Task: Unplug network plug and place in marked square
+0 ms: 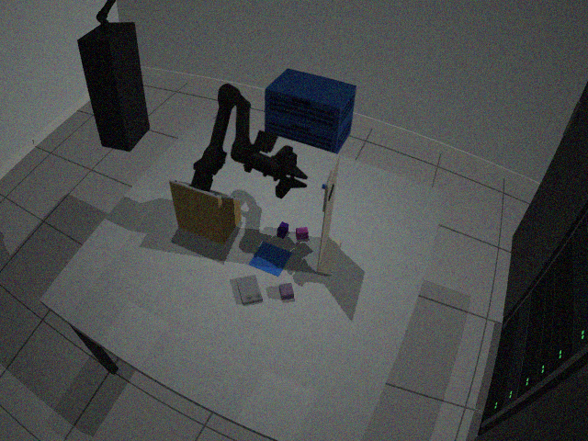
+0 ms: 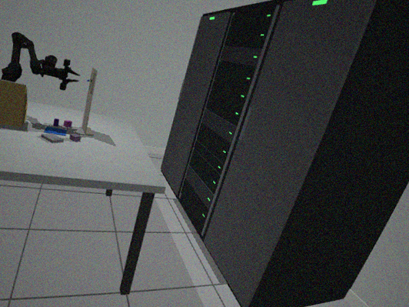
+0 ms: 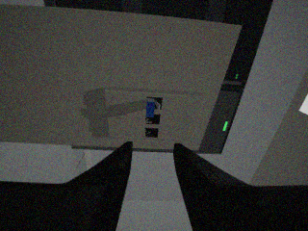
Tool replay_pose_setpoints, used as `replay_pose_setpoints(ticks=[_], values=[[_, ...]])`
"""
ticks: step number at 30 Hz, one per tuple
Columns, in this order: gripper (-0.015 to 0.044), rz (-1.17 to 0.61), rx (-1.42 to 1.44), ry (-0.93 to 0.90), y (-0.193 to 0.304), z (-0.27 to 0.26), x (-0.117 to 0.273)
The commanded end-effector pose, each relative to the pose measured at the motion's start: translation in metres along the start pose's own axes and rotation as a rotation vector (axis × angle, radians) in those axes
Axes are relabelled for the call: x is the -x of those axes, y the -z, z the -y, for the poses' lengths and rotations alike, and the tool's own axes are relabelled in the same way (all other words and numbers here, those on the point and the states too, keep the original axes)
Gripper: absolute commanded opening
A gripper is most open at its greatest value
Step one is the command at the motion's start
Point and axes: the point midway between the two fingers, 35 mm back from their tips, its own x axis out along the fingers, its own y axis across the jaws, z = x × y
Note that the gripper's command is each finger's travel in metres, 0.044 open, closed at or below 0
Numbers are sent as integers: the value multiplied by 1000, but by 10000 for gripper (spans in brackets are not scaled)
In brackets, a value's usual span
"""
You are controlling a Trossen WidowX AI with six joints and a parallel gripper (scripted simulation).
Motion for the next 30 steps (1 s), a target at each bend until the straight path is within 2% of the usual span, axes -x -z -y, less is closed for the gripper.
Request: replay_pose_setpoints(ticks=[1,30], values=[[156,0,-2,4,-2,0,-6],[156,2,-3,5,-15,1,-49]])
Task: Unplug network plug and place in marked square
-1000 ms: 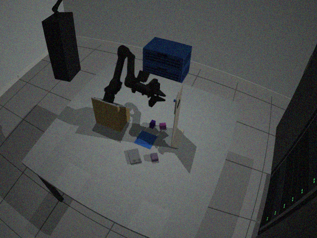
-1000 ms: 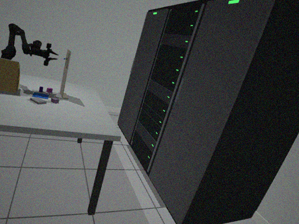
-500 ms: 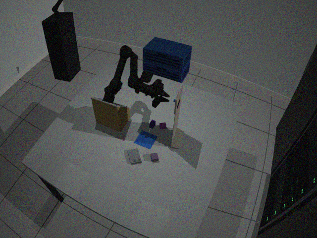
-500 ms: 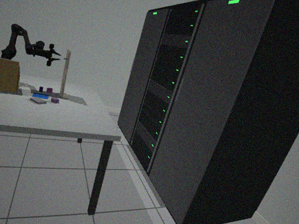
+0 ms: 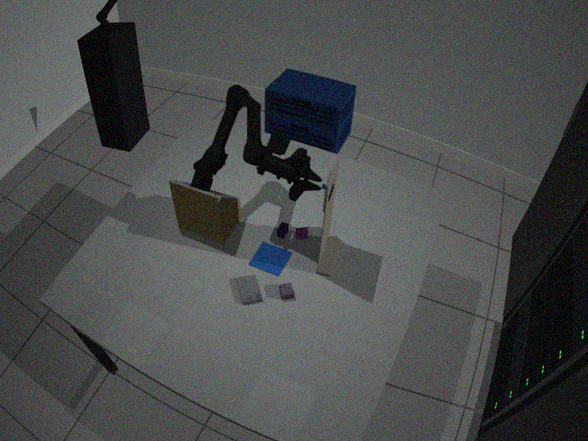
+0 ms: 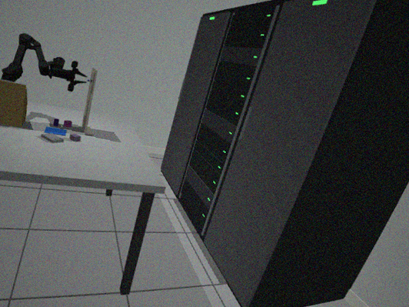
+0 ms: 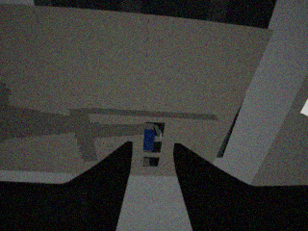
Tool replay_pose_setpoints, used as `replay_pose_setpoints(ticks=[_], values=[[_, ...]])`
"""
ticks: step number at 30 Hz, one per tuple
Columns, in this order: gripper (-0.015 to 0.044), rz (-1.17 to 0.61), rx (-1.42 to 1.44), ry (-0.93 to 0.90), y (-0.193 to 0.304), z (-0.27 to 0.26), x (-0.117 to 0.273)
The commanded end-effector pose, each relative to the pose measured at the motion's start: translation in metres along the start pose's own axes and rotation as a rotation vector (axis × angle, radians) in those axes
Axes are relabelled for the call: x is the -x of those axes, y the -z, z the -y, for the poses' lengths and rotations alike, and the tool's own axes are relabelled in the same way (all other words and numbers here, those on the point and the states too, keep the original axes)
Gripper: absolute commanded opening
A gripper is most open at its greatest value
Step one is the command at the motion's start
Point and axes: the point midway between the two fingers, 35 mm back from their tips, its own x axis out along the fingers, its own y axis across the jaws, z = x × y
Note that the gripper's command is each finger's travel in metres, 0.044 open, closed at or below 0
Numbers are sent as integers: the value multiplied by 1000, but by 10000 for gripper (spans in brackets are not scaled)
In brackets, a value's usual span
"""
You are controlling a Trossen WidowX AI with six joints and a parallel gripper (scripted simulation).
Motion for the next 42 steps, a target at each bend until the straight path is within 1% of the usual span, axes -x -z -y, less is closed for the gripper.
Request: replay_pose_setpoints(ticks=[1,9,11,26,42], values=[[156,-3,-3,1,-2,-1,-7],[156,-2,-3,2,-4,-1,-17],[104,-2,-3,2,-4,-1,-17],[4,-2,-3,2,-4,-1,-17],[0,-2,-3,1,-3,-1,-10]])
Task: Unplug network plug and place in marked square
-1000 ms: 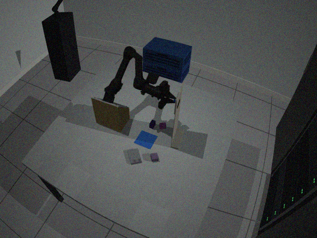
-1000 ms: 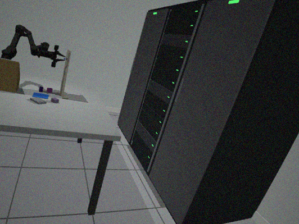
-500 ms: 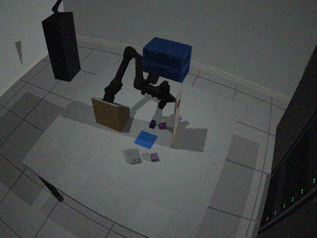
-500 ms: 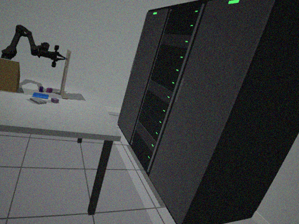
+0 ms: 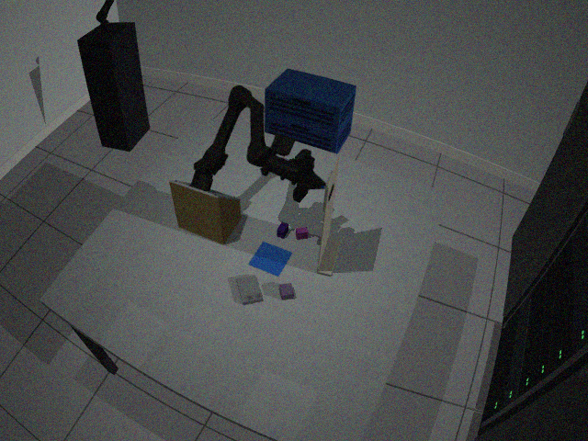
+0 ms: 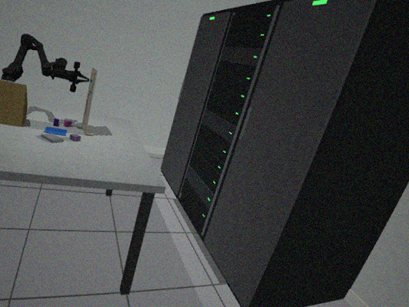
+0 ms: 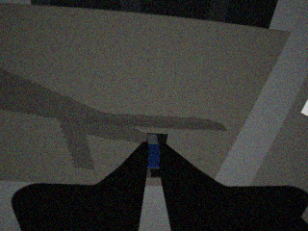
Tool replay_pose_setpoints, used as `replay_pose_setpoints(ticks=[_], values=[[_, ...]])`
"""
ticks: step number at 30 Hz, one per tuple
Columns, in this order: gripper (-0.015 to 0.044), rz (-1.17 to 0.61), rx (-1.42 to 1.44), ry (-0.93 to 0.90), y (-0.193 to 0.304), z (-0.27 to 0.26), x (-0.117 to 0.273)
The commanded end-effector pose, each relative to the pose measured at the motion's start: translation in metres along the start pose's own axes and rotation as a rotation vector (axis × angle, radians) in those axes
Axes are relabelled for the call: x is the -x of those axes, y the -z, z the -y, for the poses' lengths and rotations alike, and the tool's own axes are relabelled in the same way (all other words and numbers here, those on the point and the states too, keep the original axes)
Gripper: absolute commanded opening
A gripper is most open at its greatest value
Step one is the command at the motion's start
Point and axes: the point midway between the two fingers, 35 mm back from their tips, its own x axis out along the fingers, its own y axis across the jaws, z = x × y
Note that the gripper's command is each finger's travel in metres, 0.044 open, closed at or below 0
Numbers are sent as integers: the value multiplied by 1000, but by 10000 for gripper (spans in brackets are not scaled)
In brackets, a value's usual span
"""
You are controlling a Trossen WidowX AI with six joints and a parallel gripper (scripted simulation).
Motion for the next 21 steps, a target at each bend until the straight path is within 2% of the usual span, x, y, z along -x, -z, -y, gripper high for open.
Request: replay_pose_setpoints(ticks=[1,21], values=[[0,-1,-3,-1,1,0,4],[0,-2,-2,-2,5,-1,15]])
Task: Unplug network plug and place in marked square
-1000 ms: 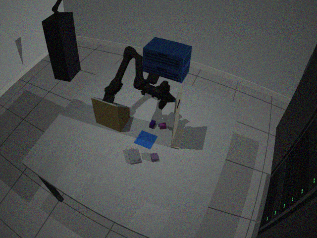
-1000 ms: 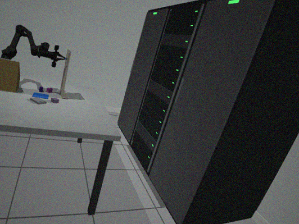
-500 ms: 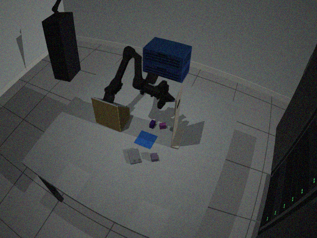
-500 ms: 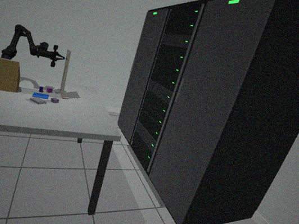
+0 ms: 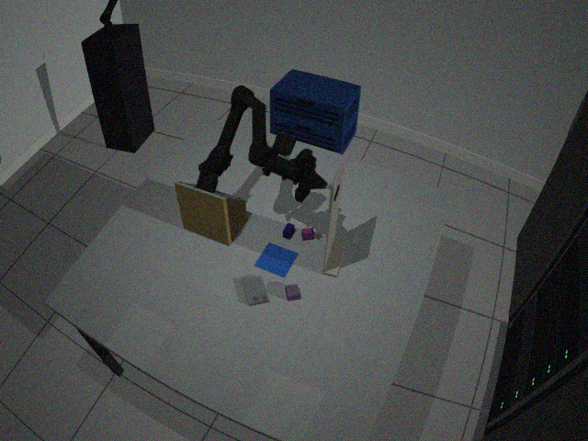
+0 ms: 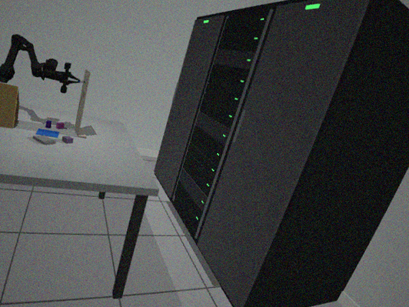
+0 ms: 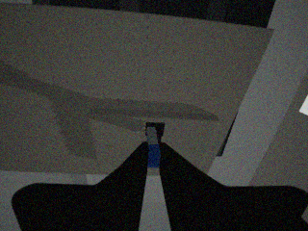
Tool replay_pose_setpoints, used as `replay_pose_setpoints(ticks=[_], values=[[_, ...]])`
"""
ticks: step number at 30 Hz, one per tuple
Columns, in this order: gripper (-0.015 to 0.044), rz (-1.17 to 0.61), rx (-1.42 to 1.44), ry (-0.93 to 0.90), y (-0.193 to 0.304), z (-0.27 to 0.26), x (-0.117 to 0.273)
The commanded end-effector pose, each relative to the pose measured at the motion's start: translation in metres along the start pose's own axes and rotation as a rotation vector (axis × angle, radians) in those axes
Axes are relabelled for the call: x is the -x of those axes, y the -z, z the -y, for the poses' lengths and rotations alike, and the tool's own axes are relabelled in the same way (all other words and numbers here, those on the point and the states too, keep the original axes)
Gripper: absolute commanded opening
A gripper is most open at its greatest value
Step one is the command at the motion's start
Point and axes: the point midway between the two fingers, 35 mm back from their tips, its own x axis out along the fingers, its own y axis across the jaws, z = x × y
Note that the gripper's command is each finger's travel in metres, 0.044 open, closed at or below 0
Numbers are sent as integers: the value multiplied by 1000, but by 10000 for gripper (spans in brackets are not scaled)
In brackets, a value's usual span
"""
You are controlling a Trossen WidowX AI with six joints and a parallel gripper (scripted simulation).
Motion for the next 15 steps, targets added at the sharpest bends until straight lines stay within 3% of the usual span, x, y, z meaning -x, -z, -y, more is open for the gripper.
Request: replay_pose_setpoints(ticks=[1,15], values=[[0,2,-2,-6,1,-1,3],[0,2,-1,-6,4,-1,11]])
